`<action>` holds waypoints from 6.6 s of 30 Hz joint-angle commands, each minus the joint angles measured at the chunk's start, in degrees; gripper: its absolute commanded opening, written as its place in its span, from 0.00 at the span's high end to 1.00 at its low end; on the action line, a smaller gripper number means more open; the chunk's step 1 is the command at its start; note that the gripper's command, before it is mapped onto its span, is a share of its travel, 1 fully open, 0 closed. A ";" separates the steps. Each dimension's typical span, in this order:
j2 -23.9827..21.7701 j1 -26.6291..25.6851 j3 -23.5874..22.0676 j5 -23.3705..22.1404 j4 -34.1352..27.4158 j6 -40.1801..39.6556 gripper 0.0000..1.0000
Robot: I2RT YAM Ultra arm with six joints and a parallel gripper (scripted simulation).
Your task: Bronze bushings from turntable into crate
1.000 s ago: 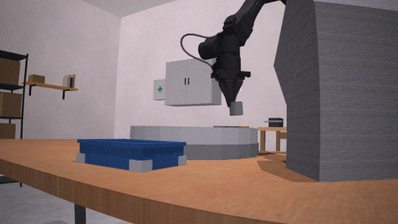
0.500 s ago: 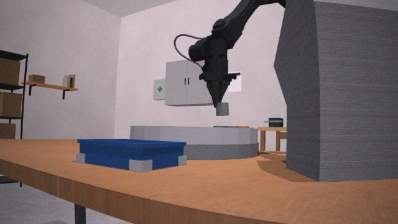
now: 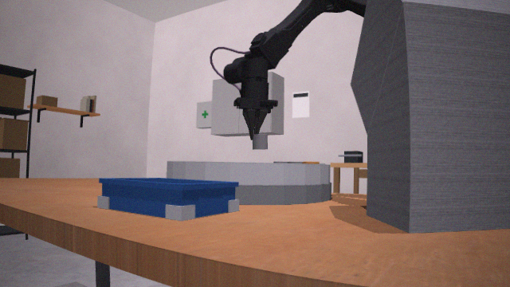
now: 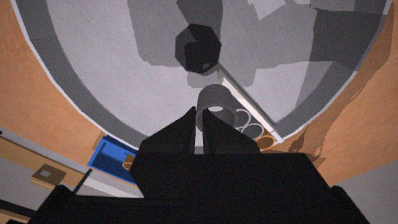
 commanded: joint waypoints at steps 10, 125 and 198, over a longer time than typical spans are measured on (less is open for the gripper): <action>6.20 0.20 15.38 -0.16 -10.64 -1.15 1.00; 10.58 -1.25 20.60 -0.59 -8.36 -2.06 1.00; 12.90 -1.37 21.13 -0.63 -7.48 -2.72 1.00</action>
